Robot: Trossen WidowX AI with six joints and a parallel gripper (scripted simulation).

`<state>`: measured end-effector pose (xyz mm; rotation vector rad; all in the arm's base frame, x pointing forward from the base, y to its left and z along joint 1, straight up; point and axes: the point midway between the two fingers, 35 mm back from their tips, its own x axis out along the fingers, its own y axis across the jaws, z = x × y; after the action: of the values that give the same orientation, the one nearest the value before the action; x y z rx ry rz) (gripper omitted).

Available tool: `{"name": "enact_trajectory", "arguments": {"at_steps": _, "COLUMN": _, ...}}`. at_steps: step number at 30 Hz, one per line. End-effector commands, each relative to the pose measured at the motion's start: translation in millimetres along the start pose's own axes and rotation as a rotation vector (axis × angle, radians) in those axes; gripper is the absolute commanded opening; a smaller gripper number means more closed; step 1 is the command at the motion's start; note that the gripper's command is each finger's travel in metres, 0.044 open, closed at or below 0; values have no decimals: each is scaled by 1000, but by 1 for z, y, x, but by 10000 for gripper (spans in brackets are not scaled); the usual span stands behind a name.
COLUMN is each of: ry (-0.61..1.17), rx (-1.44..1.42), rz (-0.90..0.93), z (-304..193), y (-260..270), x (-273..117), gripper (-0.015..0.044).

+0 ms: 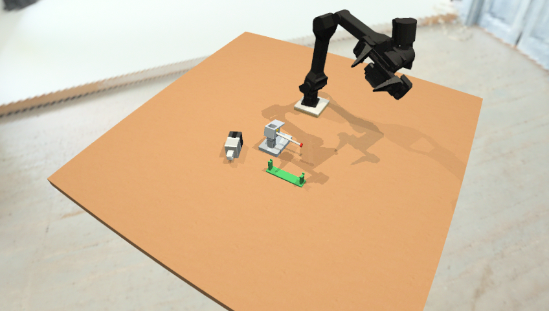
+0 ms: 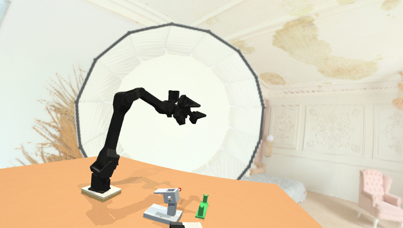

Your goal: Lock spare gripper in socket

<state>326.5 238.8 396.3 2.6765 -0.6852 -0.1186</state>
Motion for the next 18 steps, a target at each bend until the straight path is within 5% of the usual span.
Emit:
{"name": "enact_trajectory", "arguments": {"at_steps": 1, "ry": 2, "rx": -24, "rz": -2, "z": 0, "y": 0, "x": 1, "gripper": 374}}
{"name": "enact_trajectory", "arguments": {"at_steps": 4, "ry": 22, "rx": -356, "rz": -34, "z": 3, "y": -7, "x": 21, "gripper": 300}}
{"name": "enact_trajectory", "arguments": {"at_steps": 18, "ry": 207, "rx": -2245, "rz": -454, "z": 88, "y": -17, "x": 117, "gripper": 300}}
